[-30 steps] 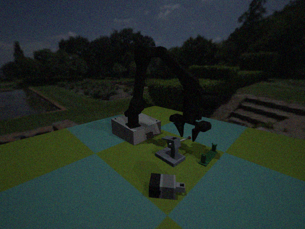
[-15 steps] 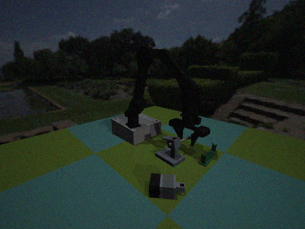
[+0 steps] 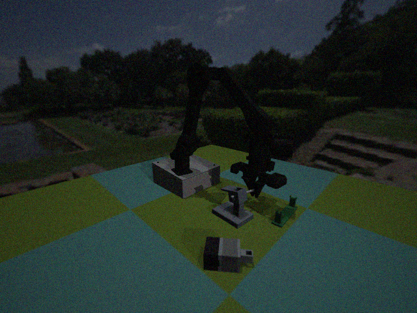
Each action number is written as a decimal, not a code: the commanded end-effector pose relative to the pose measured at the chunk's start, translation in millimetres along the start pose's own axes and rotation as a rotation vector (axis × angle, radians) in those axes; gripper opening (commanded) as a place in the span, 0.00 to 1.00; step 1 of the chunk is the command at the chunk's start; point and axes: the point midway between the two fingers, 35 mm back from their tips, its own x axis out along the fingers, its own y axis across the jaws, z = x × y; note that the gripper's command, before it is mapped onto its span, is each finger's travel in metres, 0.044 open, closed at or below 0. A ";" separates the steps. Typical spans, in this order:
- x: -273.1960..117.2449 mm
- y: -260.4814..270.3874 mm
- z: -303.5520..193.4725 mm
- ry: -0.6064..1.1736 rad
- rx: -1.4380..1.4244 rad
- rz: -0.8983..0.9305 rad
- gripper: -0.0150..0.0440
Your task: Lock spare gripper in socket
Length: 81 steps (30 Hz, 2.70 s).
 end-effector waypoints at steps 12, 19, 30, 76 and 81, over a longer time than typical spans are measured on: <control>-1.8 -0.5 1.7 -0.034 -0.004 0.001 0.25; -7.8 -0.7 6.2 -0.120 -0.001 0.001 0.25; -11.2 -2.2 14.3 -0.139 -0.004 0.001 0.25; -14.7 -2.3 52.9 -0.137 -0.005 0.002 0.25; -15.8 -2.4 57.0 -0.137 -0.004 0.004 0.25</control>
